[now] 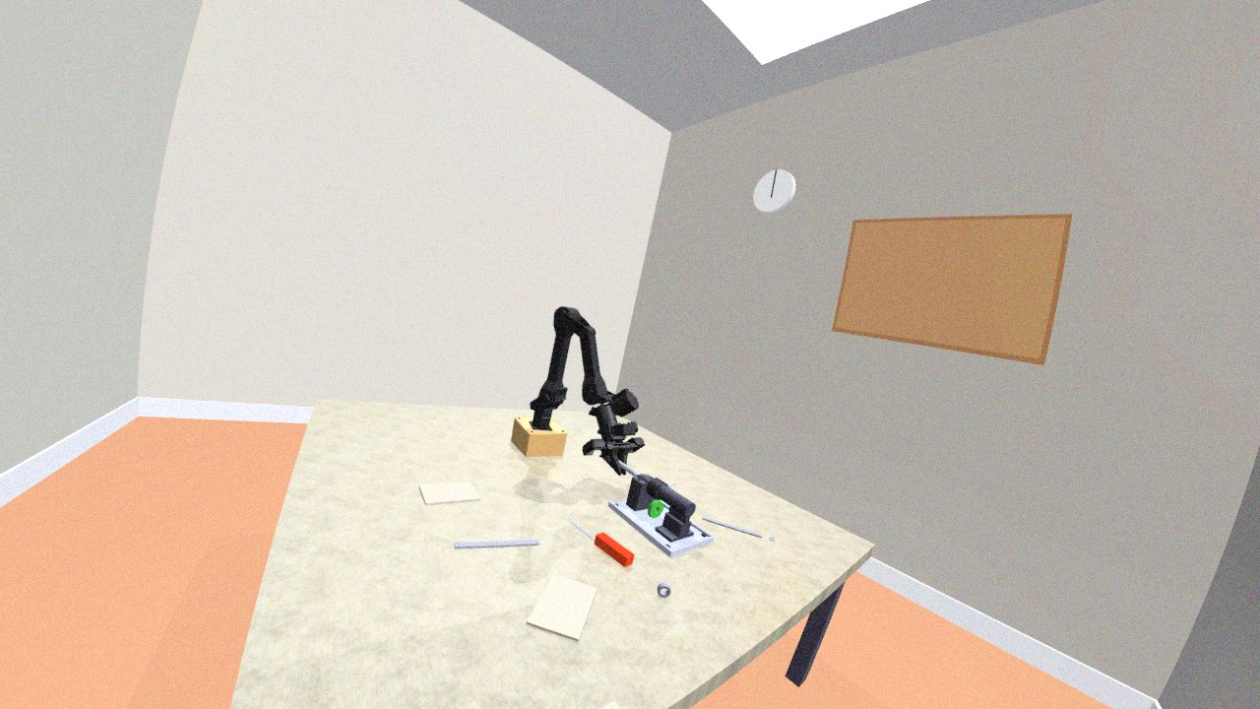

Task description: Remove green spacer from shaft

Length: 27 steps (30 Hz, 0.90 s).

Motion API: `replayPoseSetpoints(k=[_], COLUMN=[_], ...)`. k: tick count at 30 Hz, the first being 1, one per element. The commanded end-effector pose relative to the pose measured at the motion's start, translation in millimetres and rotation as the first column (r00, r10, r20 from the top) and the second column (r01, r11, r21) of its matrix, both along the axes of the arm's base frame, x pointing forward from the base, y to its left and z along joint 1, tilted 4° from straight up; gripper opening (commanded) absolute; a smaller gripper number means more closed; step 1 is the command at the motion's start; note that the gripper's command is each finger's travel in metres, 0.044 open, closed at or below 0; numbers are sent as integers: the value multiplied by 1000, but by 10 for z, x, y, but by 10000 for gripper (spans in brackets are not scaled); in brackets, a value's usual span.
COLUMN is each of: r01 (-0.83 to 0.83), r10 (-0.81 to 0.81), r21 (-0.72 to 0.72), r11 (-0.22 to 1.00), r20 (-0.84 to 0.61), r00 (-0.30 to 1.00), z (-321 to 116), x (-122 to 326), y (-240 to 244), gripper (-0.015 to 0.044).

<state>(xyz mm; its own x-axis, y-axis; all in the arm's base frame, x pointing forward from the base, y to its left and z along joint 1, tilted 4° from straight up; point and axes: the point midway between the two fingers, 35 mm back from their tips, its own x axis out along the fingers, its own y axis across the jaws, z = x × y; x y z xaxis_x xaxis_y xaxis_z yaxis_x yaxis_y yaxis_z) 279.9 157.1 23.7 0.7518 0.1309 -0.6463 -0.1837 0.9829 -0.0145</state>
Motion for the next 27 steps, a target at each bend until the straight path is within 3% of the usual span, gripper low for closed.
replayPoseSetpoints(k=[1,27], r01=[0,0], r10=[0,0], r21=[0,0], r11=[1000,1000], r20=[5,5], r00=[1000,1000], z=[14,17], x=[22,49], y=[7,13], gripper=[0,0])
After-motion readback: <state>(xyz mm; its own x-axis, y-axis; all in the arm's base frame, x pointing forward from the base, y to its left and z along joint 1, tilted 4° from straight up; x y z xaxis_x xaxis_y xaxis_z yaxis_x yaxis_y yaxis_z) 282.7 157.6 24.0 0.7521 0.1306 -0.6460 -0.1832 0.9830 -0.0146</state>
